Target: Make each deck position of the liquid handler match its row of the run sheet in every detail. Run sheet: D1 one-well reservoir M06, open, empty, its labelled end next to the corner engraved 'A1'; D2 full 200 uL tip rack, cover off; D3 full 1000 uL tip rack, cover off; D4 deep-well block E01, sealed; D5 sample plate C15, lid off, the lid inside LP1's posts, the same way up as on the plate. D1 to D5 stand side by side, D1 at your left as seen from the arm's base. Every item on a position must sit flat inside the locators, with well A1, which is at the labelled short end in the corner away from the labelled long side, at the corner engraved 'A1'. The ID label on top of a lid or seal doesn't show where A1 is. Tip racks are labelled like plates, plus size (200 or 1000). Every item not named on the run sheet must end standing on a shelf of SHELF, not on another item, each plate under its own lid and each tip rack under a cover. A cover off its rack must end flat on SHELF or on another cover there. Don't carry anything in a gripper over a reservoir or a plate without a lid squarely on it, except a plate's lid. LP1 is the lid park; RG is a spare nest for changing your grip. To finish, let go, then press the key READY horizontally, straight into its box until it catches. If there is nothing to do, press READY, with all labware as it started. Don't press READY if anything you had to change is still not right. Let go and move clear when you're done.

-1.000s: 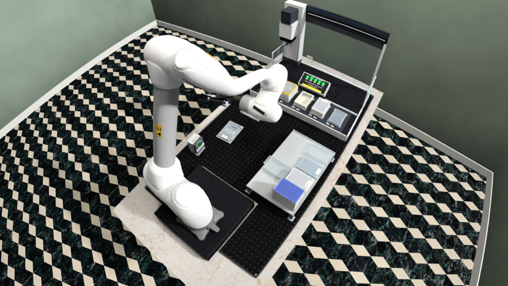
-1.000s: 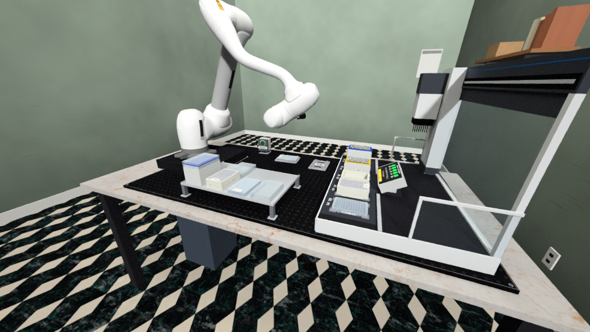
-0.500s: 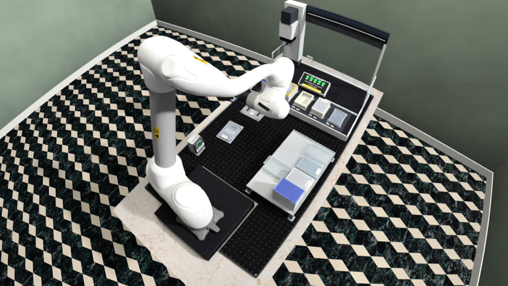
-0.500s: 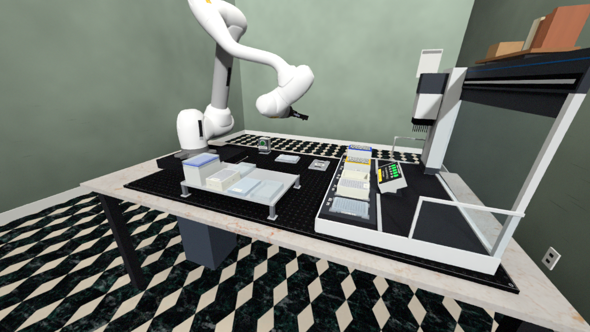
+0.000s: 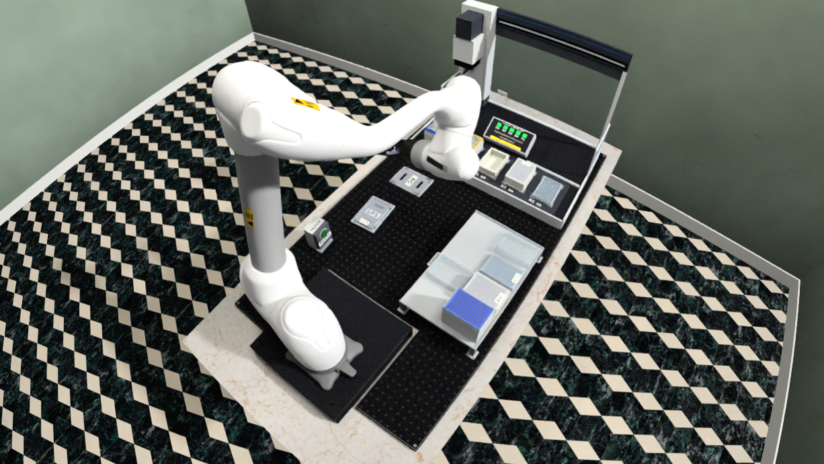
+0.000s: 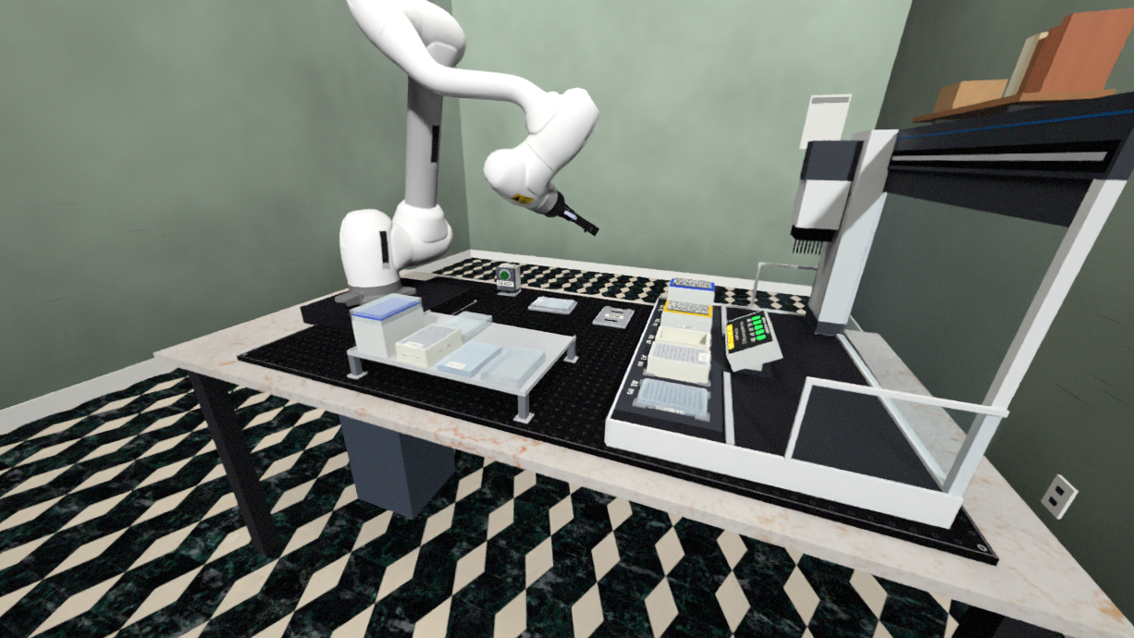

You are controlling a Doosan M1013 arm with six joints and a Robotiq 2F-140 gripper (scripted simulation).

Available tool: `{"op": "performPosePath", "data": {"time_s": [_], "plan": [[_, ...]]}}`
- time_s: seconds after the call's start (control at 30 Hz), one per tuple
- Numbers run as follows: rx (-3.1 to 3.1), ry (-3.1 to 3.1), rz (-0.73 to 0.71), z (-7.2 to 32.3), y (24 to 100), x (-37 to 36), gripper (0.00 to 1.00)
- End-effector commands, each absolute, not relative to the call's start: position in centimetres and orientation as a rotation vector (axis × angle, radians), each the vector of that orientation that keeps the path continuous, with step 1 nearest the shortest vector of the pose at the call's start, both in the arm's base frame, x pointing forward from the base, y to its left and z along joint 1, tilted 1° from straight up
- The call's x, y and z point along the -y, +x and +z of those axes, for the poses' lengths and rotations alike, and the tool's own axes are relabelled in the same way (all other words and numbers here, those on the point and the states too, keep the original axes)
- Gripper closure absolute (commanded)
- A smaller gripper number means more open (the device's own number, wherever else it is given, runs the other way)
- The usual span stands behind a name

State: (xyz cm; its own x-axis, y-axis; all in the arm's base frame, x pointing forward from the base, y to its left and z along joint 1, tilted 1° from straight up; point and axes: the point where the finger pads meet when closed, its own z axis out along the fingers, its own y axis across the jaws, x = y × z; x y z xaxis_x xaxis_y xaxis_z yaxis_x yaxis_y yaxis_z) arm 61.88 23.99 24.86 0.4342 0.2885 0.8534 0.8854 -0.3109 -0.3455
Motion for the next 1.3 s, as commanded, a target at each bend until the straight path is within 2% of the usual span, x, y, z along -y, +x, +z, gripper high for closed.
{"op": "performPosePath", "data": {"time_s": [0.0, 1.27], "plan": [[0.973, -1.901, -0.839, 25.0, 63.0, -22.6, 0.21], [0.617, -2.523, -0.532, 25.7, 72.7, -9.9, 0.21]]}}
